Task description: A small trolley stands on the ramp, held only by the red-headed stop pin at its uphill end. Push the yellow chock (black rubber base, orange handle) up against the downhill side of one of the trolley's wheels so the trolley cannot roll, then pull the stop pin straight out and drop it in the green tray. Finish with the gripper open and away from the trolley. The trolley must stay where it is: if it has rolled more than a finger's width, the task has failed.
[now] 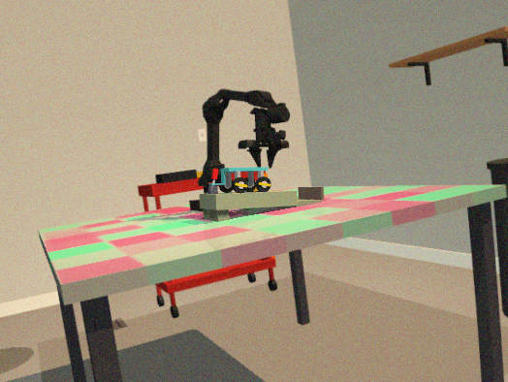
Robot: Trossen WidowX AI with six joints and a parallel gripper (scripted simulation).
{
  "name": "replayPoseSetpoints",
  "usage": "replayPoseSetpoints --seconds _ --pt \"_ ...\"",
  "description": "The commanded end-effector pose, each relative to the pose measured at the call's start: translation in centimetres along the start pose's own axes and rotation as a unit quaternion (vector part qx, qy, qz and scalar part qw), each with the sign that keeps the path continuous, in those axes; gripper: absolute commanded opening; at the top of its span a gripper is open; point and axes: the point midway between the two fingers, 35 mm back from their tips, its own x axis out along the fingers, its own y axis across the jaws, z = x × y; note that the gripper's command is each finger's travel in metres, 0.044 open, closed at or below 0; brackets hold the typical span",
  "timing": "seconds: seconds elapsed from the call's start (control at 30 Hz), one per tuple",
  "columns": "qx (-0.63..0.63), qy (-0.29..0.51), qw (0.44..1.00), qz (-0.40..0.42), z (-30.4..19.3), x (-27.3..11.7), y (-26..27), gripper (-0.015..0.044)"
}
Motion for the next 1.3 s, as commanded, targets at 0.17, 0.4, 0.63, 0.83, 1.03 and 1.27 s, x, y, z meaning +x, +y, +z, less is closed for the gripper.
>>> replayPoseSetpoints --seconds 0.17,0.4,0.63,0.83,1.03,1.27 --pt "-0.124 -0.052 0.991 -0.008 2.4 -1.3 -0.6 0.019" --pt "-0.194 -0.065 0.978 -0.038 4.1 -1.9 -4.1 0.019" --pt "-0.315 -0.039 0.946 -0.063 4.3 -2.1 -7.8 0.019" --pt "-0.415 -0.012 0.907 -0.077 4.2 -2.4 -10.9 0.019" --pt "-0.51 0.019 0.856 -0.082 3.8 -2.6 -14.0 0.019" --pt "-0.613 0.057 0.784 -0.077 3.0 -2.9 -17.6 0.019"
